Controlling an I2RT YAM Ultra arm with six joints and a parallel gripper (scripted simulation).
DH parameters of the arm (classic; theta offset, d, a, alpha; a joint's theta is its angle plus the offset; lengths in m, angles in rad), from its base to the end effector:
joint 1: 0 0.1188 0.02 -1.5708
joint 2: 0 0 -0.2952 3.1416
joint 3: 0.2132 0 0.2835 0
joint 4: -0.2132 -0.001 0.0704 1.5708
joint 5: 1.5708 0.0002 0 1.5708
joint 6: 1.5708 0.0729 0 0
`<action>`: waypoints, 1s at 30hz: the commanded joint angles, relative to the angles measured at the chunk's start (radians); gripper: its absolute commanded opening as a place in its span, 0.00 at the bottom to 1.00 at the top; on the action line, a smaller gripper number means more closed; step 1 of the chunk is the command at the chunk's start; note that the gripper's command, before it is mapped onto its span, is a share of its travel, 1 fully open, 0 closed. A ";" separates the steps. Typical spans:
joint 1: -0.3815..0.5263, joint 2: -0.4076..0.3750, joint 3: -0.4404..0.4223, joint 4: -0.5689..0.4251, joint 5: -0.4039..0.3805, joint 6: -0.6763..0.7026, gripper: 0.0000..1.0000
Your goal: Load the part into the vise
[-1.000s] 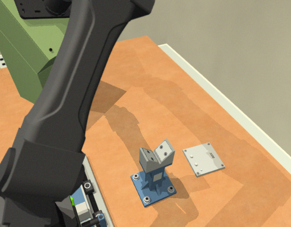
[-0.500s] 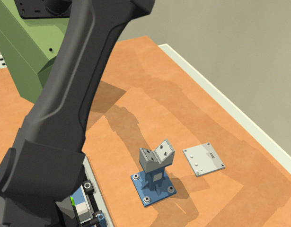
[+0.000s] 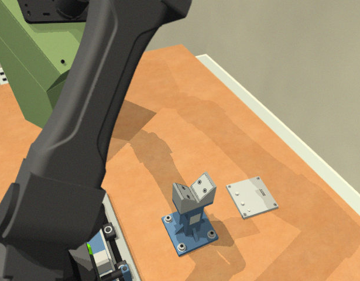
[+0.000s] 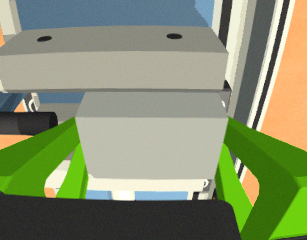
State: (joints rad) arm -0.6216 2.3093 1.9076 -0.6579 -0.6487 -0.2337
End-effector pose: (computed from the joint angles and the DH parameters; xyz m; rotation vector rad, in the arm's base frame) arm 0.4814 -0.2894 0.1718 0.2536 2.3758 0.4702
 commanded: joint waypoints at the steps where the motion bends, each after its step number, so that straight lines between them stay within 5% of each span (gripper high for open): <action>1: -0.019 -0.009 0.031 0.009 0.003 0.001 0.00; 9: -0.019 -0.009 0.031 0.009 0.003 0.001 0.00; 10: -0.019 -0.009 0.031 0.009 0.003 0.001 0.74; 30: -0.019 -0.008 0.032 0.008 0.003 0.001 0.74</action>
State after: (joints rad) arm -0.6216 2.3093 1.9152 -0.6579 -0.6487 -0.2337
